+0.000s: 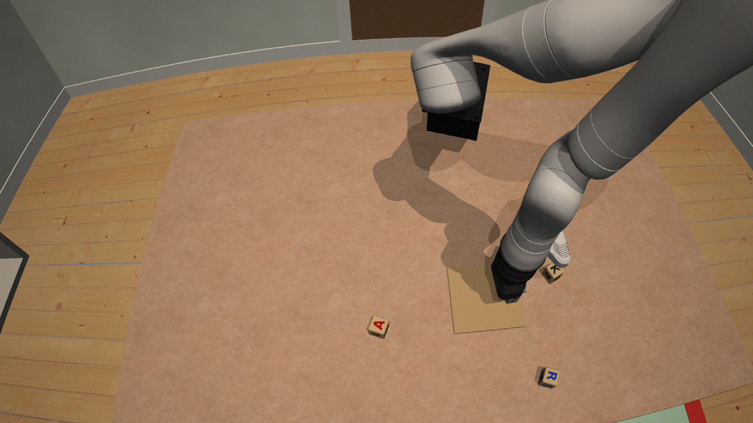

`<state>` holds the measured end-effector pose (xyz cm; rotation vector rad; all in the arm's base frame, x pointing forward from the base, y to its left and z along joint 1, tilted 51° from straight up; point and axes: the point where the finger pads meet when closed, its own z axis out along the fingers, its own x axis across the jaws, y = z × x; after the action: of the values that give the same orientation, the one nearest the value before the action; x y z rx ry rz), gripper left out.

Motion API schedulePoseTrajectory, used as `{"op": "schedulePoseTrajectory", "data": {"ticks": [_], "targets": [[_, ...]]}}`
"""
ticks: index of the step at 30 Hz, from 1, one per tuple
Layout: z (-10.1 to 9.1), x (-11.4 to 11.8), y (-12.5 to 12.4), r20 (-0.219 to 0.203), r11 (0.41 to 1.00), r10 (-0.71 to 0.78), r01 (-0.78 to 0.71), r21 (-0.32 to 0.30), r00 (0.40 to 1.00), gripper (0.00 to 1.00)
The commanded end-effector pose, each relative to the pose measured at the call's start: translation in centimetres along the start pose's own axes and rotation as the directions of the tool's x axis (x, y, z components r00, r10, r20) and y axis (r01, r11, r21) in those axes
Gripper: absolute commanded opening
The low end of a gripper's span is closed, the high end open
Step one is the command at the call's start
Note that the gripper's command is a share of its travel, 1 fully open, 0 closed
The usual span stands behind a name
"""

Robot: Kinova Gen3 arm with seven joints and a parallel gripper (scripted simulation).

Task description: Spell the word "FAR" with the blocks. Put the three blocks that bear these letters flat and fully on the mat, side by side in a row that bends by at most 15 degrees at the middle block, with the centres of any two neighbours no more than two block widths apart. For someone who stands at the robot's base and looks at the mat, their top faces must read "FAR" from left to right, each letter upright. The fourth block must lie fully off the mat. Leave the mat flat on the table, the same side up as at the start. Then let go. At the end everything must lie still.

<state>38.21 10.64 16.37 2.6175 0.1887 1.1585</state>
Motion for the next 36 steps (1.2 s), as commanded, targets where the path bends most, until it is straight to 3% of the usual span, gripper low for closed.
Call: {"op": "schedulePoseTrajectory", "data": {"ticks": [1,34,36], "targets": [[0.01,-0.01,0.04,0.000,1.000,0.000,0.000,-0.001,1.000,0.57],[0.01,-0.01,0.04,0.000,1.000,0.000,0.000,-0.001,1.000,0.57],[0.01,-0.01,0.04,0.000,1.000,0.000,0.000,-0.001,1.000,0.63]]}}
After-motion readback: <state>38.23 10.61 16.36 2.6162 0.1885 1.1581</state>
